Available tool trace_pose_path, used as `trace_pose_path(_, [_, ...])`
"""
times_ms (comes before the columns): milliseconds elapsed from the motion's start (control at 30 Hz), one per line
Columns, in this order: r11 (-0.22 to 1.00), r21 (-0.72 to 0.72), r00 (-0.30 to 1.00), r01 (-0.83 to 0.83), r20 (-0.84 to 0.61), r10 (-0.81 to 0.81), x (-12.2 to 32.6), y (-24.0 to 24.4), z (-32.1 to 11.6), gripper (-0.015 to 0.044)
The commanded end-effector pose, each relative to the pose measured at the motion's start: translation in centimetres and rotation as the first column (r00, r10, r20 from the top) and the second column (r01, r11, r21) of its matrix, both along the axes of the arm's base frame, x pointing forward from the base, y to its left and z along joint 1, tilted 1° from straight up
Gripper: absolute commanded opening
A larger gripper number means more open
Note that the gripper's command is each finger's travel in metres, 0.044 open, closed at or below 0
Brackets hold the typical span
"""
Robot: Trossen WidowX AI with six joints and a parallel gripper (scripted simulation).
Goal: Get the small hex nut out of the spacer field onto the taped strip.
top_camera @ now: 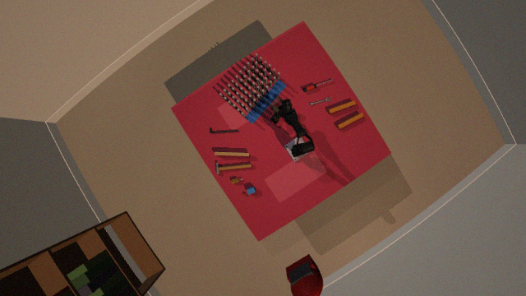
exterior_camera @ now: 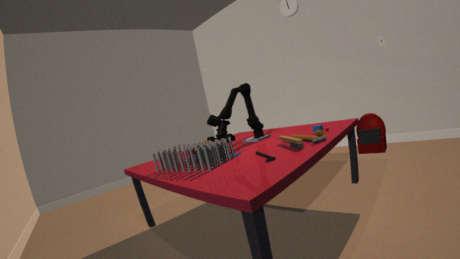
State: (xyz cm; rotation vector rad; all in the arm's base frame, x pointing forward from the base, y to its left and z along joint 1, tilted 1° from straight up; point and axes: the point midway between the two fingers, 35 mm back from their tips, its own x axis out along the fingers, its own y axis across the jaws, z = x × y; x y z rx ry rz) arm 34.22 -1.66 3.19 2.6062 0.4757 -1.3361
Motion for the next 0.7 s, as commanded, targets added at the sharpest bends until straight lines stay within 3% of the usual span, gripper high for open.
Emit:
trace_pose_path(0, [1.0,0.002,1.0,-0.003,0.0,0.003,-0.5,-0.1,0.0,0.0])
trace_pose_path(667, [1.0,0.001,1.0,-0.003,-0.001,0.003,-2.0,-0.6,0.0,0.0])
